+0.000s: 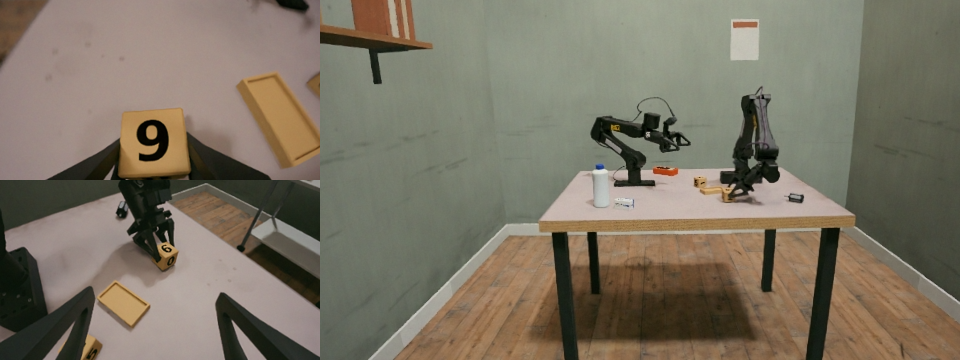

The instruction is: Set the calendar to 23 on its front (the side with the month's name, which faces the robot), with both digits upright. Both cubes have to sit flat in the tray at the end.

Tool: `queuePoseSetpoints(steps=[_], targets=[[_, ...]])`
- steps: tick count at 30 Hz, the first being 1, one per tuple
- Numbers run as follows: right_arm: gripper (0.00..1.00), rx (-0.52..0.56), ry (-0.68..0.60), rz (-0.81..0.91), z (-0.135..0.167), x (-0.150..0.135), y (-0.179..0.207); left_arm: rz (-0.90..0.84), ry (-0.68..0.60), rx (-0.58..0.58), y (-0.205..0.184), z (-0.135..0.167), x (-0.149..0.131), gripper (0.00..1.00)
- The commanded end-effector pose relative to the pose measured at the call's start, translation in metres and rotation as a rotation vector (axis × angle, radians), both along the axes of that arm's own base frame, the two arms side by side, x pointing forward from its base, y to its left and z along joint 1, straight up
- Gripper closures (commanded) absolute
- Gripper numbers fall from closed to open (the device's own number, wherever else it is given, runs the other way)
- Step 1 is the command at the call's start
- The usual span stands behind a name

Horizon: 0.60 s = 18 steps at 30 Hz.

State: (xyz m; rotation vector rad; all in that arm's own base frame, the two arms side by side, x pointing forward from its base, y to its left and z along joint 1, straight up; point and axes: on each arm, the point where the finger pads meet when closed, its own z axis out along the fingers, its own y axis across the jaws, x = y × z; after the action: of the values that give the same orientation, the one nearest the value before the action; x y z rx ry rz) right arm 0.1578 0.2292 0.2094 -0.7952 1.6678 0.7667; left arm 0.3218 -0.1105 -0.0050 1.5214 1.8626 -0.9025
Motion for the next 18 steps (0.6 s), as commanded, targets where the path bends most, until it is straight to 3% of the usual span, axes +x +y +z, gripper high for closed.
queuePoseSetpoints(steps=[1, 3, 18], targets=[[0.00, -0.003, 0.004, 0.010, -0.002, -0.002, 0.002, 0.137, 0.158, 0.046, 0.000, 0.017, 0.011, 0.60], [0.00, -0.003, 0.004, 0.010, -0.002, -0.002, 0.002, 0.137, 0.158, 0.046, 0.000, 0.017, 0.011, 0.60], [0.00, -0.003, 0.004, 0.010, -0.002, -0.002, 0.002, 0.569, 0.667, 0.163, 0.004, 0.030, 0.021, 0.60]])
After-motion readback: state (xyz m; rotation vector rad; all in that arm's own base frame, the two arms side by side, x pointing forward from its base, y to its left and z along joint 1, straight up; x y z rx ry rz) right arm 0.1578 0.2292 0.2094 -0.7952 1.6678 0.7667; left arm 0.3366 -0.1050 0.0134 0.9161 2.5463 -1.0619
